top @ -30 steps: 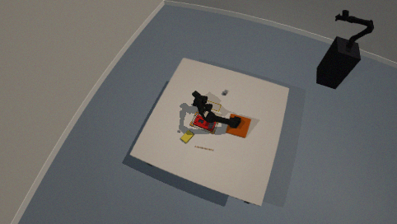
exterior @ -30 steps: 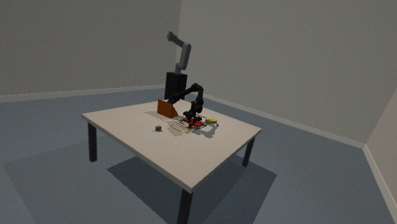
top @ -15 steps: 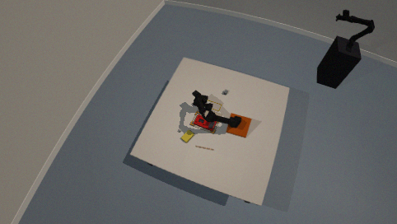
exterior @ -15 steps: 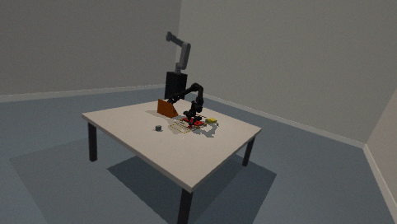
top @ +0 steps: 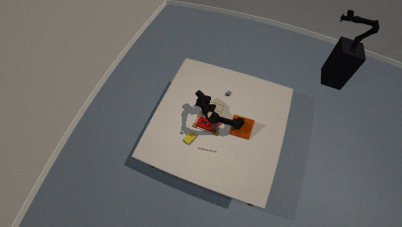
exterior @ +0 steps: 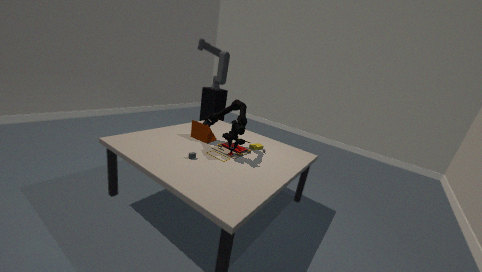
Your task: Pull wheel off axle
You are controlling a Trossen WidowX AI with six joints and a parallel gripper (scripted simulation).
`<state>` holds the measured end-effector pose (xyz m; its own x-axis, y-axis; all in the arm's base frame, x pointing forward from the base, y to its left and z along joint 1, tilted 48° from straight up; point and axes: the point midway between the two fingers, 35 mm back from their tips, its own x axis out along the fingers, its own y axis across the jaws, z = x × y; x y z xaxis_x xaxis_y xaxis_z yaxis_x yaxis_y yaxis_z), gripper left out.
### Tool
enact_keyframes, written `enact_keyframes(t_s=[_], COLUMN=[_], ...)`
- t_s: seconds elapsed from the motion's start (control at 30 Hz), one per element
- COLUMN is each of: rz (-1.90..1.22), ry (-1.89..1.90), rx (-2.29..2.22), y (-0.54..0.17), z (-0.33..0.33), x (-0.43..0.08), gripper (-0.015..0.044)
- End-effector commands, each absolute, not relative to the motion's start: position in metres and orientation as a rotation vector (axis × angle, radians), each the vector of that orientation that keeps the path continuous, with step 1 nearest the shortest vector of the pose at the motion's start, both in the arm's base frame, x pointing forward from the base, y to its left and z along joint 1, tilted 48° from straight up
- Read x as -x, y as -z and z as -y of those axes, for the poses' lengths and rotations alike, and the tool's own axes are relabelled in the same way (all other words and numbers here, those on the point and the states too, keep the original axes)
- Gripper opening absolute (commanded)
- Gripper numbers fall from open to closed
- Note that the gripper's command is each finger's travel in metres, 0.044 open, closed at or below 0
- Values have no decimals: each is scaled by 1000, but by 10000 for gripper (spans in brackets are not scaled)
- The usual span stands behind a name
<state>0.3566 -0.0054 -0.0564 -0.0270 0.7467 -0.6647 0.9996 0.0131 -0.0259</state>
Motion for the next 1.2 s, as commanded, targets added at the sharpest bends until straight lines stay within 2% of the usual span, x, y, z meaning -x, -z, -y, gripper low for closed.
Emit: enact_keyframes(t_s=[0.0, 0.5, 0.83, 1.17], rz=[-1797, -1796, -1796, -1795], ry=[706, 707, 709, 722], rx=[-1789, -1791, -1790, -1793], y=[49, 46, 24, 62], z=[16, 19, 45, 76], x=[-358, -358, -353, -330], gripper=[0, 0, 0, 0])
